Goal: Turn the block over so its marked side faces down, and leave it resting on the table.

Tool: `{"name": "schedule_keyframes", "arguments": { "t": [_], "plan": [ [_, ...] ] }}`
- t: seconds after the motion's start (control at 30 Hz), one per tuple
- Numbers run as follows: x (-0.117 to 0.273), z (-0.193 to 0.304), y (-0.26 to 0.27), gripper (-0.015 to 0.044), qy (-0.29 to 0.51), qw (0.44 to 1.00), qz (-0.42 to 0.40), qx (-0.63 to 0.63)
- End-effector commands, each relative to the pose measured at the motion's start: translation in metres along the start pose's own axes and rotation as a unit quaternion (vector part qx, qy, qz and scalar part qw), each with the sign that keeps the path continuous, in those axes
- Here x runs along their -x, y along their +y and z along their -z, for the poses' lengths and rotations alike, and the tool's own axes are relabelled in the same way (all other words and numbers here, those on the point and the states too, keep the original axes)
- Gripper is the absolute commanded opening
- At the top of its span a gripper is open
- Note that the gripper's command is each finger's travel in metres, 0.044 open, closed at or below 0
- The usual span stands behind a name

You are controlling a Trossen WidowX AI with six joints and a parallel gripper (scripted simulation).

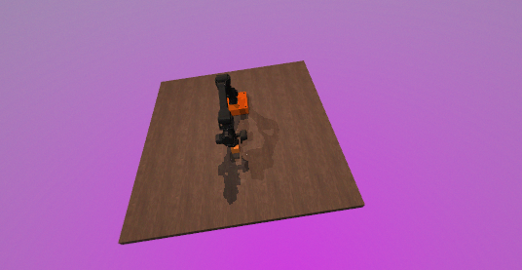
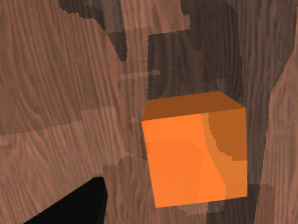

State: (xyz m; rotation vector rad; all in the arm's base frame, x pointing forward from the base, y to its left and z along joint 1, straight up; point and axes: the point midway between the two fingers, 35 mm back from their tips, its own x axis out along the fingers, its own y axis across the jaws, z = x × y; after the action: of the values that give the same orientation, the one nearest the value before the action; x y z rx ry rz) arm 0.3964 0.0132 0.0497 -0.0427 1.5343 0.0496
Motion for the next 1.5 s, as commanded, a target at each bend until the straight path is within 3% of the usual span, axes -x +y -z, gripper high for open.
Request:
{"name": "schedule_keyframes", "arguments": {
  "t": [0.0,0.67,0.93,1.47],
  "plan": [
    [-0.007,0.000,-0.001,0.0440,0.002,1.000,0.002,0.001],
    [-0.037,0.001,-0.001,0.0440,0.003,1.000,0.002,0.001],
    [-0.037,0.001,-0.001,0.0230,0.003,1.000,0.002,0.001],
    [-0.037,0.001,-0.001,0.0123,0.003,1.000,0.002,0.001]
  ]
}}
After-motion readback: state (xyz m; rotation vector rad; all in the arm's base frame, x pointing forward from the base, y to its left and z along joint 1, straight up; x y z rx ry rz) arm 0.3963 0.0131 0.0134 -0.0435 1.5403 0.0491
